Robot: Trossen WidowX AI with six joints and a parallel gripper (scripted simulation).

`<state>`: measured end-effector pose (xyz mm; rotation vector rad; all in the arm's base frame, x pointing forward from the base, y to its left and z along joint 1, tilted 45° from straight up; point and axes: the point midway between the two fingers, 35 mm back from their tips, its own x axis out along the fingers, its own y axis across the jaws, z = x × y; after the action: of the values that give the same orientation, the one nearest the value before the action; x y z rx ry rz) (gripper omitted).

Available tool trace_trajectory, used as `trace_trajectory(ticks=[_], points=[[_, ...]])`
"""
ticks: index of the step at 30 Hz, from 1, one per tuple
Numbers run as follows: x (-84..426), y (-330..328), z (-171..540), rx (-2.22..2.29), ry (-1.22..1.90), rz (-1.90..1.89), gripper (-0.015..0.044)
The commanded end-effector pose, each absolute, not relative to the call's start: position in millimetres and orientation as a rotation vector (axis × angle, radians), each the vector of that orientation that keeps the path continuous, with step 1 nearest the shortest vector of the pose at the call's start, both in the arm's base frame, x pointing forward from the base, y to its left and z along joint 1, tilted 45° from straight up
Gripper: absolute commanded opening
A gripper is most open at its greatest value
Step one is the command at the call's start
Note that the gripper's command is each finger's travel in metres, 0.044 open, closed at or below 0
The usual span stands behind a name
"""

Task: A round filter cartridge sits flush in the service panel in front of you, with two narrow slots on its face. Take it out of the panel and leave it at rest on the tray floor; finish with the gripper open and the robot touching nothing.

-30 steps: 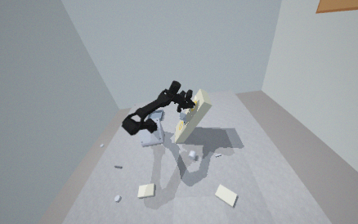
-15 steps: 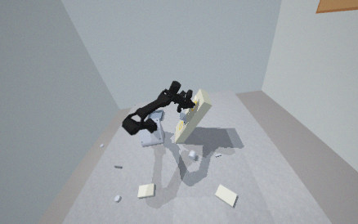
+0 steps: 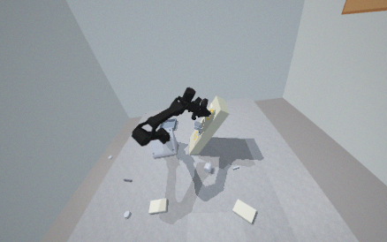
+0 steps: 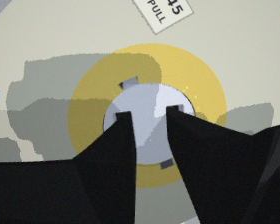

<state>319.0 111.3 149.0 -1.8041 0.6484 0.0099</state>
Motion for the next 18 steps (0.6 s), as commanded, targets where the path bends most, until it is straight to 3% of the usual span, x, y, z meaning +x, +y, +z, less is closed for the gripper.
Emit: trace_trajectory(ticks=[1,18], points=[[322.9,108.7,147.1,-1.669,0.641,-0.027,0.0000],[323.5,108.4,146.8,-1.100,0.564,-0.197,0.0000]])
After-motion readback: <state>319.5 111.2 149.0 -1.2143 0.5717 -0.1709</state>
